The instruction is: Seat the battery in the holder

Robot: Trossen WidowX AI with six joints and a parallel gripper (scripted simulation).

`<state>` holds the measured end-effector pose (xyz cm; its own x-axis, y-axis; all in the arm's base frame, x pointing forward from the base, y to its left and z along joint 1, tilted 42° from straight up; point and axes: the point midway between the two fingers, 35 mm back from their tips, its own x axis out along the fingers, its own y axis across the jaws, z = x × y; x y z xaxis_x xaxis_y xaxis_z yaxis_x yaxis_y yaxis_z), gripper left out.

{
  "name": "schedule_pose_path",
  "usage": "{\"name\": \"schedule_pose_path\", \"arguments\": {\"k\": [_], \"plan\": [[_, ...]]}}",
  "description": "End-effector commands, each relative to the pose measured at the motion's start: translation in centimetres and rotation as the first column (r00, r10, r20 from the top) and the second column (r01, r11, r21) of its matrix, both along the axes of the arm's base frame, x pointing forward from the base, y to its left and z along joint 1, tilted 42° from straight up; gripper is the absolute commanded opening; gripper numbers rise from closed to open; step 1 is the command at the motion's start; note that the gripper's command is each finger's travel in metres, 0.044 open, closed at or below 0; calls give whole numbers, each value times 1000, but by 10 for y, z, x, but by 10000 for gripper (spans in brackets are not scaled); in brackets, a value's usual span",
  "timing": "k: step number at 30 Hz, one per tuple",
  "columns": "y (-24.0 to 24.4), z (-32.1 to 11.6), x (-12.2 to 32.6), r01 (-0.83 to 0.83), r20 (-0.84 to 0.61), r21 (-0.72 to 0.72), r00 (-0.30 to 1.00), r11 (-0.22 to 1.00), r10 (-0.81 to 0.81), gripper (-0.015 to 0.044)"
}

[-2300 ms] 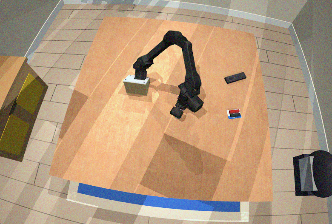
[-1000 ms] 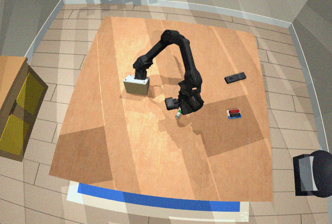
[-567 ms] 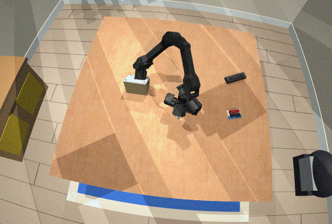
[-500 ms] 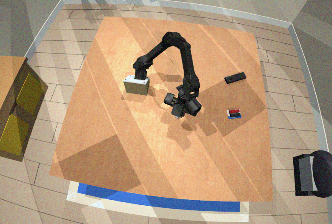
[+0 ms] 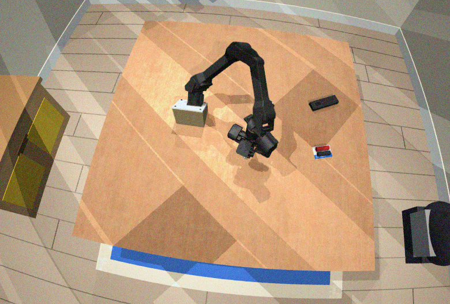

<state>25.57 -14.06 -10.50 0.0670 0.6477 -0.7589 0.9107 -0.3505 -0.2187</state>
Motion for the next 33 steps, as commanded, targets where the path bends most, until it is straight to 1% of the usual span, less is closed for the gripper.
{"name": "schedule_pose_path", "arguments": {"k": [1,24,30,33], "plan": [[6,-6,0,5,-5,6,1000,1000,-5,227],[30,-32,2,5,-5,8,1000,1000,-5,227],[30,-32,2,5,-5,8,1000,1000,-5,70],[30,-32,2,5,-5,8,1000,1000,-5,65]]}}
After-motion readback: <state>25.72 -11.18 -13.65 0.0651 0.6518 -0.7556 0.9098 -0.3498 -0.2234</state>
